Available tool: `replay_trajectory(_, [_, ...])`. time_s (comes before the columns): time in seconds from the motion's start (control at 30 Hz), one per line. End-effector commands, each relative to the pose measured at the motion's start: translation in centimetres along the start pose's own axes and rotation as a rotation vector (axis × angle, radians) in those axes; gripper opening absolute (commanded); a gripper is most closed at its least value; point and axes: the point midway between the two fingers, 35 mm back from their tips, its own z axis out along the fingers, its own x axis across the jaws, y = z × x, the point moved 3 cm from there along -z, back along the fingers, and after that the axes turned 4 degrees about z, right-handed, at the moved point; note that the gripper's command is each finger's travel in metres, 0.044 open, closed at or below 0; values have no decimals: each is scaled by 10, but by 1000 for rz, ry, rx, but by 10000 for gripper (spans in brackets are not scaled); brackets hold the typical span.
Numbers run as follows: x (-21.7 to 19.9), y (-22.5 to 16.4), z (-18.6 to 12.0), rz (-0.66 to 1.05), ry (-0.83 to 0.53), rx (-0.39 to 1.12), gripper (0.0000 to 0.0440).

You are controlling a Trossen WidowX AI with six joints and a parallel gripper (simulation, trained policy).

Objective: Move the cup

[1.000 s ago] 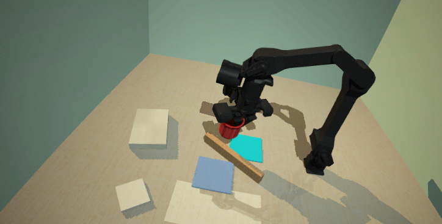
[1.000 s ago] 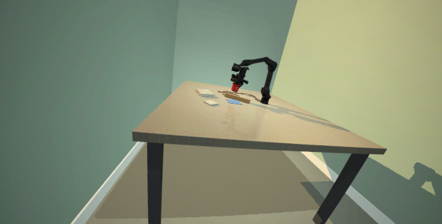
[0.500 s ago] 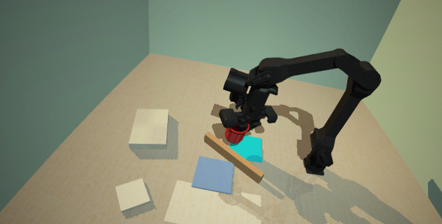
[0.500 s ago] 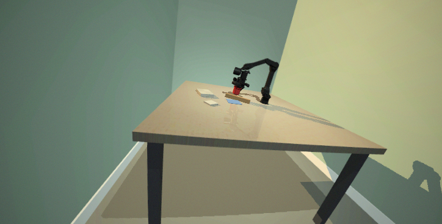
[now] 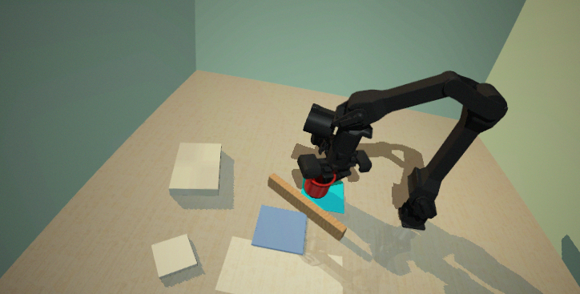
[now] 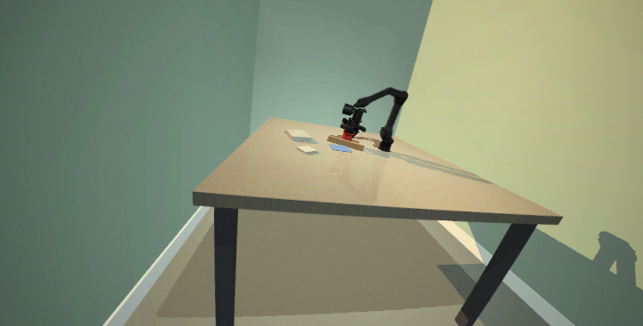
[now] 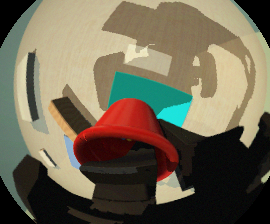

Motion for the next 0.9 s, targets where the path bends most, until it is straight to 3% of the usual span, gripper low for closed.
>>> replay_trajectory(0.0, [-2, 3, -1, 20, 28, -21, 77])
replay_trajectory(0.13, [0, 7, -5, 37, 76, -37, 165])
replay_trajectory(0.47, [-4, 4, -16, 27, 154, -53, 189])
replay_trajectory(0.87, [-12, 4, -33, 33, 230, -77, 268])
